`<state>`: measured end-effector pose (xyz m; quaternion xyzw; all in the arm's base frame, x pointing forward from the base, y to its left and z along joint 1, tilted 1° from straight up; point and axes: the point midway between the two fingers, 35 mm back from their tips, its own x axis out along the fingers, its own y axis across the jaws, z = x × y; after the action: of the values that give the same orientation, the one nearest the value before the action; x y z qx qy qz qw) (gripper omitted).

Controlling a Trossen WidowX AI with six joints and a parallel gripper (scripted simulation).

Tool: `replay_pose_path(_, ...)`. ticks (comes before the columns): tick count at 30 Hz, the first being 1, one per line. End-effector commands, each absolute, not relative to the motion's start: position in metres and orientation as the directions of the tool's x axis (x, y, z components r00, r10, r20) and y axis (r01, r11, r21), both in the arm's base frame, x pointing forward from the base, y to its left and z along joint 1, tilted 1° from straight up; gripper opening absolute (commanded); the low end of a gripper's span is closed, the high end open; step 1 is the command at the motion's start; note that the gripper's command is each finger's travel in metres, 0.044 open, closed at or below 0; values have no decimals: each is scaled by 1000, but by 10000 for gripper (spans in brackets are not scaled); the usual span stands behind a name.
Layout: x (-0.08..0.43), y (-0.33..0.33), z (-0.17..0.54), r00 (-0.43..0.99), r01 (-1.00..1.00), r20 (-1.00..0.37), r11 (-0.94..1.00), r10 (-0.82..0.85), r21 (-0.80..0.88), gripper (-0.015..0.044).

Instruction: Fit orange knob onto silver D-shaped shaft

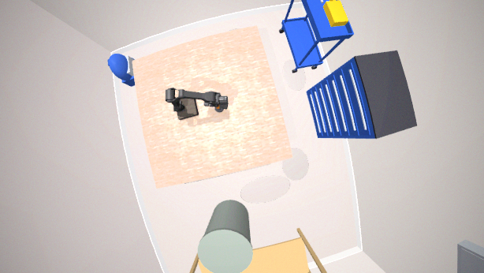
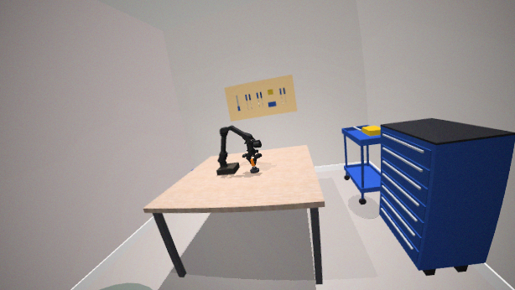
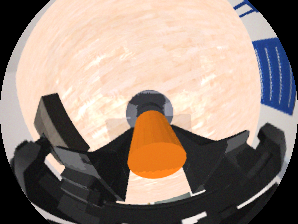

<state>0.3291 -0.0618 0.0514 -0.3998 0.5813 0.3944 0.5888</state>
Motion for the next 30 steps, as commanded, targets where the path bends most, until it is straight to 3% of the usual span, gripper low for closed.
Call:
replay_pose_path(1, 329, -62, 53, 11, -932, -1000, 364, -1, -11, 0)
replay_pose_path(7, 329, -62, 57, 11, -940, -1000, 340, -1, -11, 0)
replay_pose_path(13, 332, -63, 55, 11, -987, -1000, 162, -1, -11, 0)
replay_pose_path(30, 330, -62, 51, 11, -987, -1000, 162, -1, -11, 0)
